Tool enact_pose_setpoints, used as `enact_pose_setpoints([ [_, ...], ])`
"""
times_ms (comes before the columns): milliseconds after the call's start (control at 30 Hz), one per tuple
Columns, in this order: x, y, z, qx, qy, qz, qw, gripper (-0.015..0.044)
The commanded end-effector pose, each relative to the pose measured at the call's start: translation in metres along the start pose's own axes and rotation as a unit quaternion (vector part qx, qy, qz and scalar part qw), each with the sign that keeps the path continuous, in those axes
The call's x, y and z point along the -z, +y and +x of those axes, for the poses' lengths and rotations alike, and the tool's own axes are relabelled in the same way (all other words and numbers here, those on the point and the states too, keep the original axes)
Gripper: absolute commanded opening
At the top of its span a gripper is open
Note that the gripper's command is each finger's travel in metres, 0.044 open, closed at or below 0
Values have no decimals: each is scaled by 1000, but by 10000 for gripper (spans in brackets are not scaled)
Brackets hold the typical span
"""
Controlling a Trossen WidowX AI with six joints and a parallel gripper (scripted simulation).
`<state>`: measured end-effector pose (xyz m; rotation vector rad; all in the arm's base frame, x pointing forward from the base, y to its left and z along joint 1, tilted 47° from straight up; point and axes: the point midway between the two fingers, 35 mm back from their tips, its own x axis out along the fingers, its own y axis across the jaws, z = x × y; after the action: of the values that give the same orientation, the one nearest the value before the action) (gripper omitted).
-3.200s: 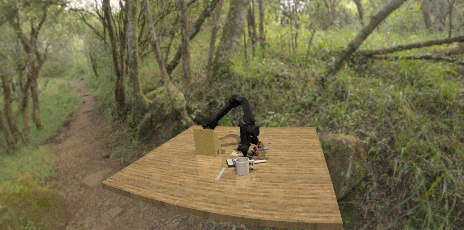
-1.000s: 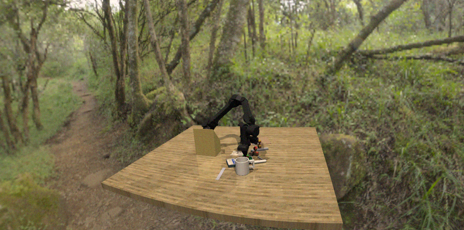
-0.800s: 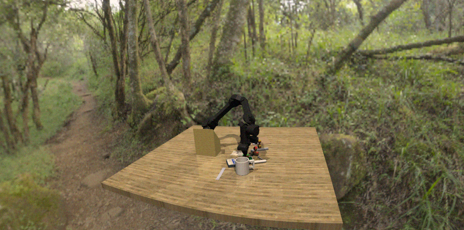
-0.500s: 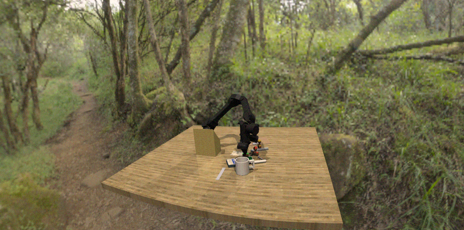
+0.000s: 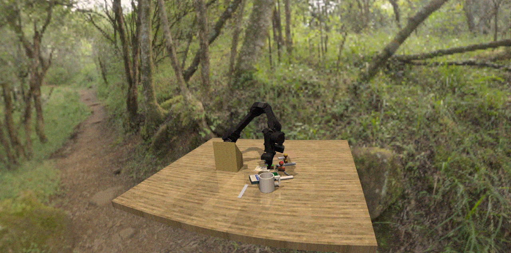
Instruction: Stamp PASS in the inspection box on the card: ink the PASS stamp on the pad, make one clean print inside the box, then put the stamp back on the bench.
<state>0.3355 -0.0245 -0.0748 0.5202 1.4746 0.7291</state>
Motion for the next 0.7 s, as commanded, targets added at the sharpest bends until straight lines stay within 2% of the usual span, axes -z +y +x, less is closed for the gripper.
enact_pose_setpoints([
  [0, -1, 0, -8, 2, -1, -4, 1000, 0],
  [267, 0, 2, -17, 2, -1, 1, 1000, 0],
  [667, 21, 52, -21, 2, 0, 81, 997, 0],
])
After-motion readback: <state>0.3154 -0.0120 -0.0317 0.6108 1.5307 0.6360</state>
